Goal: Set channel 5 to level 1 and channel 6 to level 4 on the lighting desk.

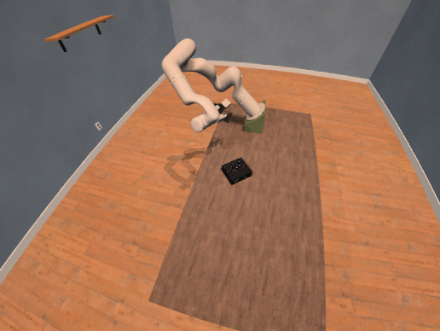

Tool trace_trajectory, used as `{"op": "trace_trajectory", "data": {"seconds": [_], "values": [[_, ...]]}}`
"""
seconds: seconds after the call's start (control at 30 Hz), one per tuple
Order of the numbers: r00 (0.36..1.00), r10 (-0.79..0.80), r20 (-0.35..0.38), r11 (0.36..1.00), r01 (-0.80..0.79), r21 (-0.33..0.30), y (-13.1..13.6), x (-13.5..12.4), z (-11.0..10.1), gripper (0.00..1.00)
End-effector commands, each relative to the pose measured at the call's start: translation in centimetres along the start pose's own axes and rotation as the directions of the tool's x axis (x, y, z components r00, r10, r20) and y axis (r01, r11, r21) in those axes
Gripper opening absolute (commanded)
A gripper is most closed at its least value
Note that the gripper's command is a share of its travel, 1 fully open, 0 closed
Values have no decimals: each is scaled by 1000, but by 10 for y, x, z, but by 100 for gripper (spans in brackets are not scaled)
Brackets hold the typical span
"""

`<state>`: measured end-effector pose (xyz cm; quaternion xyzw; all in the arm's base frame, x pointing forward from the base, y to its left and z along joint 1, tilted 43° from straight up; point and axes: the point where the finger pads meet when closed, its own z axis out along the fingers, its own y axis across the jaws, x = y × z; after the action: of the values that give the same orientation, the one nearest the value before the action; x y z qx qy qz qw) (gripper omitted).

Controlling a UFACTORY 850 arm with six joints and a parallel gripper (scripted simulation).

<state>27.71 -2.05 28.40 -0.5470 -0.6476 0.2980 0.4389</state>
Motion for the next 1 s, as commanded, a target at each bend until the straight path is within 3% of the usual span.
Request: {"op": "trace_trajectory", "data": {"seconds": [0.0,0.57,0.63,0.7,0.8,0.83,0.87,0.9,0.93,0.97], "values": [[1000,0,1,1000,0,-1,0,0,0,100],[1000,0,2,1000,0,-1,0,0,0,100],[1000,-5,27,1000,5,-4,4,-4,-1,100],[994,-21,105,1000,23,-14,15,-15,-4,100],[940,-78,331,995,93,-30,52,-46,-20,100],[940,-78,331,995,93,-30,52,-46,-20,100],[899,-107,425,991,133,-30,70,-58,-30,100],[899,-107,425,991,133,-30,70,-58,-30,100],[841,-141,522,983,179,-23,90,-68,-42,100],[841,-141,522,983,179,-23,90,-68,-42,100]]}}
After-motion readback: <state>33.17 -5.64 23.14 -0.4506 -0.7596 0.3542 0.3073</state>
